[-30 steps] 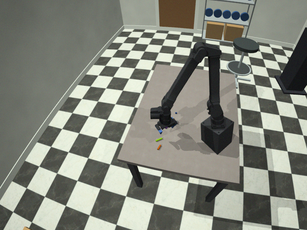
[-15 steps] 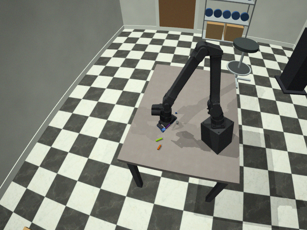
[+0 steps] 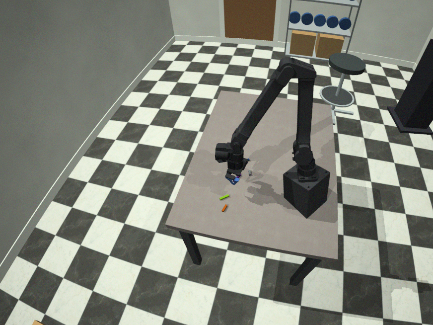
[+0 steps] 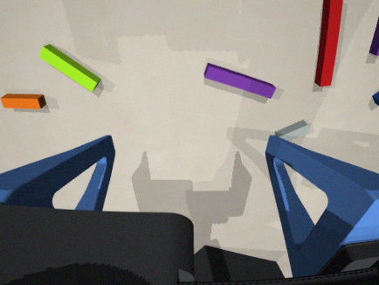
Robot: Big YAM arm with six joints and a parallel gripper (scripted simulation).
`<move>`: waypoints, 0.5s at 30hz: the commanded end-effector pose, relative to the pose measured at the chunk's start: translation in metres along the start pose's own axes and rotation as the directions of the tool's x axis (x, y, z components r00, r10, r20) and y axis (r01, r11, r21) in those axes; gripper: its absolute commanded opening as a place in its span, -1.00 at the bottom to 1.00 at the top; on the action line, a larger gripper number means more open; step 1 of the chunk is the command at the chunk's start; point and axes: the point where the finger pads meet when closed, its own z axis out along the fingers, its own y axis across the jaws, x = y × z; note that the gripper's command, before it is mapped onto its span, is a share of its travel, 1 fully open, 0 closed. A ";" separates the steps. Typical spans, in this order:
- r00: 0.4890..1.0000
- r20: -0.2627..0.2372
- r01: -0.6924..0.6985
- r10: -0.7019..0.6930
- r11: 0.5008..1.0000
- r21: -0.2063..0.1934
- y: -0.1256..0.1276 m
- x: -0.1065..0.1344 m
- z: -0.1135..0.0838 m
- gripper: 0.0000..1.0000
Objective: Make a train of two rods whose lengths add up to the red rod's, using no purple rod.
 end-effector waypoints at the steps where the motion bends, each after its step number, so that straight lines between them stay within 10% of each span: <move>1: 0.995 0.033 0.090 -0.090 0.996 -0.014 -0.004 -0.009 -0.006 1.00; 15: 0.982 0.024 0.185 -0.185 0.983 -0.009 -0.010 -0.008 -0.003 1.00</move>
